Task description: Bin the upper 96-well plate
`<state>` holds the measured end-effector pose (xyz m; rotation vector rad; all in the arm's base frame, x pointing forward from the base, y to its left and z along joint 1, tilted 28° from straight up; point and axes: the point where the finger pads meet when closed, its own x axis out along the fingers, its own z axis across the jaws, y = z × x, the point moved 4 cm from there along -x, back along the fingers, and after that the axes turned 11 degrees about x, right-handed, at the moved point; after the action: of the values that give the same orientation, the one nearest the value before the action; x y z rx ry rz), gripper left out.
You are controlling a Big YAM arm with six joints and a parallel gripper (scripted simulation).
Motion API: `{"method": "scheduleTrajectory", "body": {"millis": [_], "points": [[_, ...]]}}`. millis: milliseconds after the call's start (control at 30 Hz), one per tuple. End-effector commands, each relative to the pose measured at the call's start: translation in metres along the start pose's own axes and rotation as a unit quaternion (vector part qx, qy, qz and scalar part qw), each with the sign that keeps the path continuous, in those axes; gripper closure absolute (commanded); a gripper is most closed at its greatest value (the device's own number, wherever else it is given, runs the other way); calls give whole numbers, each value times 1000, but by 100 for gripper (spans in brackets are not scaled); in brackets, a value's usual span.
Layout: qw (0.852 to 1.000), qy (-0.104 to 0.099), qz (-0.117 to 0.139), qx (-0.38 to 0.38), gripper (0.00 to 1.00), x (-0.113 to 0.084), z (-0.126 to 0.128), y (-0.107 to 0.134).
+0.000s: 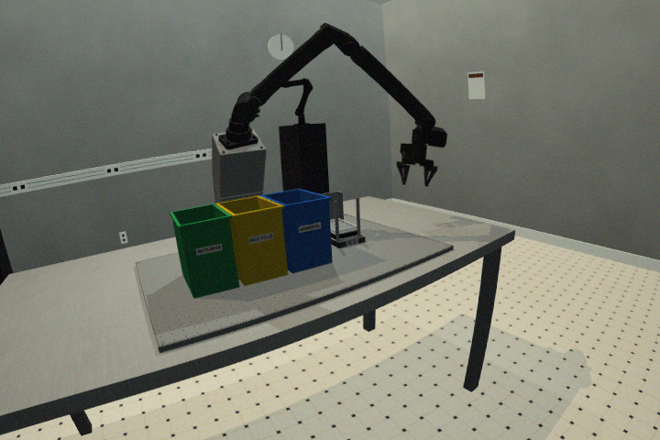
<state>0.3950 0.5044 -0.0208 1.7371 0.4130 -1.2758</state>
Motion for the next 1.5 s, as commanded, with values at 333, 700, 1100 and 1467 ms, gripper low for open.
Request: {"method": "scheduleTrajectory", "body": {"millis": [333,700,1100,1467], "points": [[1000,6,0,1,0,-6,-3,0],[994,22,-6,104,0,-23,7,31],[963,26,-15,267,0,-30,37,53],[899,28,-26,437,0,-36,71,73]]}}
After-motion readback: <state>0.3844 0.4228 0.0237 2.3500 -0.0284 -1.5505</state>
